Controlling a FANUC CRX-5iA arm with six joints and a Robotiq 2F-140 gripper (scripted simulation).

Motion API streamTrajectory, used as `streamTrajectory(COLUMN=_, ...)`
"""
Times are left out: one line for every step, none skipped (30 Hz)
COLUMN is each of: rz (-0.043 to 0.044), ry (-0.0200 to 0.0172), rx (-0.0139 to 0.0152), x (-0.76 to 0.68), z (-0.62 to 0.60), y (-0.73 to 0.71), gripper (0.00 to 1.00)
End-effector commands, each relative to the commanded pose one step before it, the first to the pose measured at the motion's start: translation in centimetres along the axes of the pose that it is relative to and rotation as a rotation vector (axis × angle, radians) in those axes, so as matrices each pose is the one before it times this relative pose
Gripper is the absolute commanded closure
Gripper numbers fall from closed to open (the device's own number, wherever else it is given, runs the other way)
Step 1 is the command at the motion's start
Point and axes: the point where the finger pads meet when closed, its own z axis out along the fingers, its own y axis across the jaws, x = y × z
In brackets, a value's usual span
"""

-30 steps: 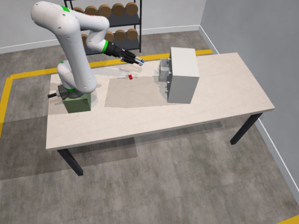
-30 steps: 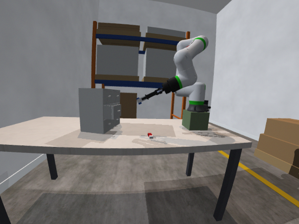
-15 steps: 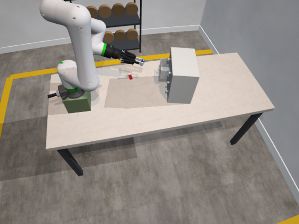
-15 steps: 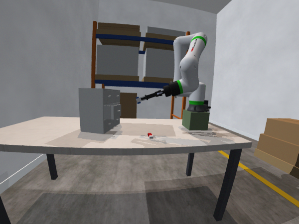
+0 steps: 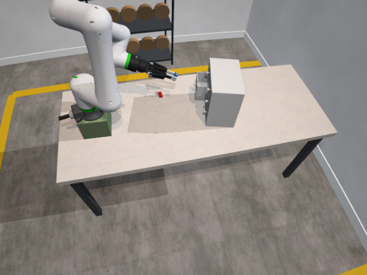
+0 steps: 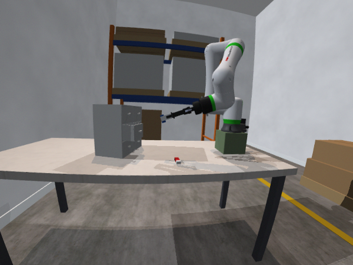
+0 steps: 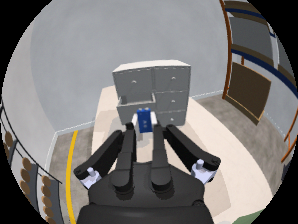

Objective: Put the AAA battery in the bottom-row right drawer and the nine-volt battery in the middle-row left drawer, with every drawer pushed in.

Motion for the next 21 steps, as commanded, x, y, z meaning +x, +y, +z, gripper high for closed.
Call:
streamTrajectory(rz=0.00018, ry=0.00026, rx=0.00012, x=0.074, z=0.155, y=-0.012, gripper=0.86)
streamTrajectory(rz=0.0, ry=0.0, rx=0.0, x=0.028, z=0.077, y=0.0, gripper=0.86)
streamTrajectory(rz=0.0, ry=-0.00001, rx=0.0, x=0.032, z=0.088, y=0.001, gripper=0.86)
streamTrajectory(rz=0.0, ry=0.0, rx=0.0, x=0.037, z=0.101, y=-0.001, gripper=0.86)
streamTrajectory(rz=0.0, ry=0.0, rx=0.0, x=0.041, z=0.113, y=0.0, gripper=0.86)
streamTrajectory(rz=0.0, ry=0.0, rx=0.0, x=0.046, z=0.125, y=0.0, gripper=0.86)
streamTrajectory(rz=0.0, ry=0.0, rx=0.0, x=0.0, z=0.0, y=0.0, gripper=0.86)
streamTrajectory(rz=0.0, ry=0.0, rx=0.0, x=0.0, z=0.0, y=0.0, gripper=0.86)
streamTrajectory(rz=-0.00001, ry=0.0, rx=0.0, x=0.05, z=0.138, y=0.001, gripper=0.86)
streamTrajectory(rz=0.00001, ry=0.0, rx=0.0, x=0.055, z=0.152, y=-0.001, gripper=0.86)
streamTrajectory(rz=0.0, ry=0.0, rx=0.0, x=0.06, z=0.164, y=0.0, gripper=0.86)
streamTrajectory(rz=0.0, ry=0.0, rx=0.0, x=0.064, z=0.177, y=0.0, gripper=0.86)
streamTrajectory(rz=0.0, ry=0.0, rx=0.0, x=0.07, z=0.191, y=-0.001, gripper=0.86)
streamTrajectory(rz=-0.00001, ry=0.0, rx=0.0, x=0.074, z=0.203, y=0.001, gripper=0.86)
streamTrajectory(rz=0.00001, ry=0.0, rx=0.0, x=0.079, z=0.217, y=-0.001, gripper=0.86)
streamTrajectory(rz=-0.00001, ry=0.0, rx=0.0, x=0.083, z=0.229, y=0.001, gripper=0.86)
streamTrajectory(rz=0.00001, ry=0.0, rx=0.0, x=0.088, z=0.243, y=-0.001, gripper=0.86)
streamTrajectory(rz=-0.00001, ry=0.0, rx=0.0, x=0.092, z=0.254, y=0.001, gripper=0.86)
streamTrajectory(rz=0.00001, ry=0.0, rx=0.0, x=0.098, z=0.268, y=-0.001, gripper=0.86)
streamTrajectory(rz=0.0, ry=0.0, rx=0.0, x=0.101, z=0.279, y=0.0, gripper=0.86)
streamTrajectory(rz=0.0, ry=0.0, rx=0.0, x=0.106, z=0.291, y=0.0, gripper=0.86)
